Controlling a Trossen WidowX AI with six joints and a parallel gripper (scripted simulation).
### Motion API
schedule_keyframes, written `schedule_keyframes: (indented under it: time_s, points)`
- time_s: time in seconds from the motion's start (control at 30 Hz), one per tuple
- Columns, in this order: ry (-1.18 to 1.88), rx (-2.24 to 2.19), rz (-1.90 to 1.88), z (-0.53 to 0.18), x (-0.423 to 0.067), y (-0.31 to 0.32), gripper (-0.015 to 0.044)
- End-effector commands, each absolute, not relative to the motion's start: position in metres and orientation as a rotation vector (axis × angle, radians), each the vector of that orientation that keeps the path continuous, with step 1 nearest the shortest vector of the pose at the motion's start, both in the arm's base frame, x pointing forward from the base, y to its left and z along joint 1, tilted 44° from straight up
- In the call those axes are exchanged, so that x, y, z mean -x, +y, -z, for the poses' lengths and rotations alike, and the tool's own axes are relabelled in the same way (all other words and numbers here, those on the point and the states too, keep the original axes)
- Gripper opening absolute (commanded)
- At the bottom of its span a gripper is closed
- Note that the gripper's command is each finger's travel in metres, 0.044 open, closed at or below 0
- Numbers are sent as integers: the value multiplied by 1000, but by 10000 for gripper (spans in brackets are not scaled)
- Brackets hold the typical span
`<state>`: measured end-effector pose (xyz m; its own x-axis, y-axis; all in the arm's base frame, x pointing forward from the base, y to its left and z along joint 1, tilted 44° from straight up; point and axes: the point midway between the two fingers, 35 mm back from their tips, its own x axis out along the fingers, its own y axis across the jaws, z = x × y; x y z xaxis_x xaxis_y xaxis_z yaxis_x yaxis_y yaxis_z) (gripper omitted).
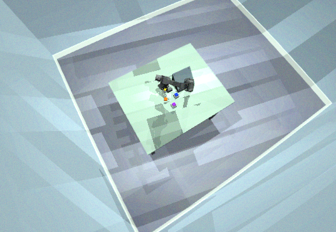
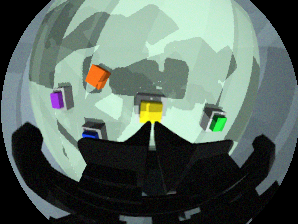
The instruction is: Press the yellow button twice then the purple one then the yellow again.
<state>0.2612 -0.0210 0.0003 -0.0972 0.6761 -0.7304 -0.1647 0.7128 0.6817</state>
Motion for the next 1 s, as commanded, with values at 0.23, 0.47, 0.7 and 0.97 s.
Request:
schedule_keyframes:
  time_s: [0.23, 0.47, 0.7, 0.97]
  points:
    - [1504, -443, -738, 12, -261, -10, 20]
    - [1504, -444, -739, 20, -260, -2, 20]
    - [1504, -444, -739, 25, -259, 3, 20]
    - [1504, -444, -739, 25, -259, 3, 20]
